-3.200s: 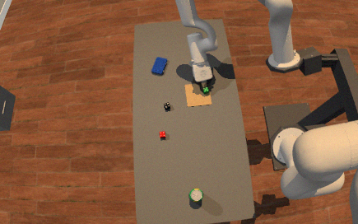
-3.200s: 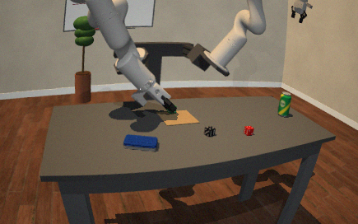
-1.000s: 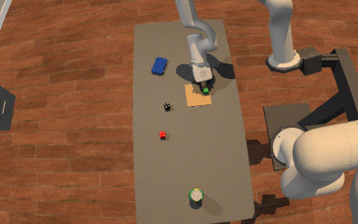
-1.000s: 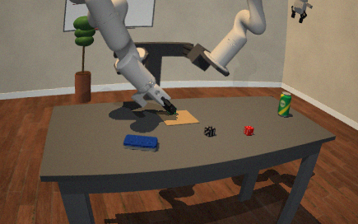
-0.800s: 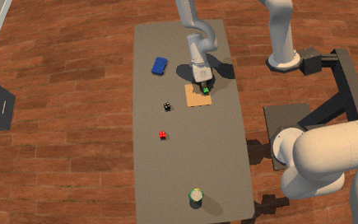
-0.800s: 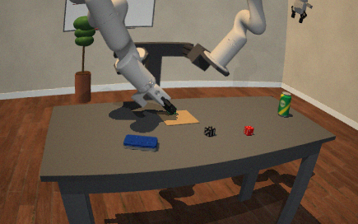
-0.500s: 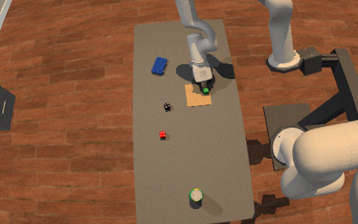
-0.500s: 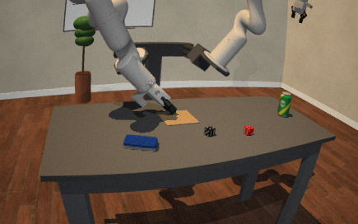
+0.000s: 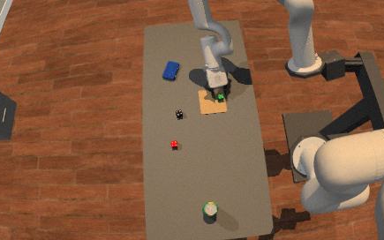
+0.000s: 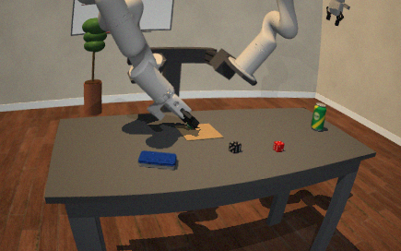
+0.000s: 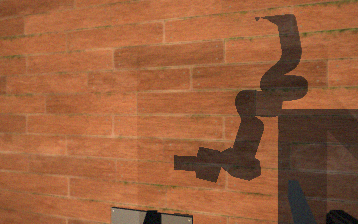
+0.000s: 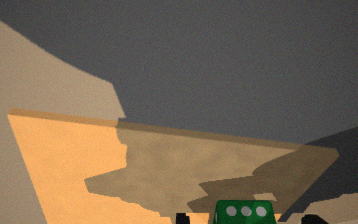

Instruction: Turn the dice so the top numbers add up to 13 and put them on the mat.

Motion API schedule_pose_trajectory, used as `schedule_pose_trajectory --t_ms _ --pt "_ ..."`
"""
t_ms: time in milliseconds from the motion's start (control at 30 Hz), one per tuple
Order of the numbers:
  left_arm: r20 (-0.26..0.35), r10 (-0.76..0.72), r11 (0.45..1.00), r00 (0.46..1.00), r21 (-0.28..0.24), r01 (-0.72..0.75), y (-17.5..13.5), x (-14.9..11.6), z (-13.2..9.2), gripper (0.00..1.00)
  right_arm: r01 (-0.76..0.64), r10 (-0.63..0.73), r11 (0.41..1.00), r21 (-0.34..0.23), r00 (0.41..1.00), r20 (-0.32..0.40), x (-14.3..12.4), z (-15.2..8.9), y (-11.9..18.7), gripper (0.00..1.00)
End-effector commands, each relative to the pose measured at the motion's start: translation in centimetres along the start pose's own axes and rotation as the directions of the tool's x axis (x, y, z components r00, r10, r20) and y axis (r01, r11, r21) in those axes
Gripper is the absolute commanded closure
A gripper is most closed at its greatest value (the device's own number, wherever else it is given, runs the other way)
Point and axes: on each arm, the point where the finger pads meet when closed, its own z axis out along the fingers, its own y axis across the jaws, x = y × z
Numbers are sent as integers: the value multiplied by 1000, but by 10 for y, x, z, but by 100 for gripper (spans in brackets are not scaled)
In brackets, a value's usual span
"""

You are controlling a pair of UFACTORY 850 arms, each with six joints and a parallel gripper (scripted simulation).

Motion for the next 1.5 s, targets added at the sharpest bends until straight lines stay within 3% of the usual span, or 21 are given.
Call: schedule_pose_trajectory --t_ms 0,767,1467 --pt "-2 0 1000 1000 0 0 0 0 -1 0 1 -1 1000 1 1000 1 0 0 0 31" --pt "-2 0 1000 1000 0 0 0 0 -1 0 1 -1 1000 1 1000 1 -5 -5 0 31" --pt "-2 0 1000 1000 0 0 0 0 -1 0 1 -1 1000 1 1000 1 -45 -45 0 31"
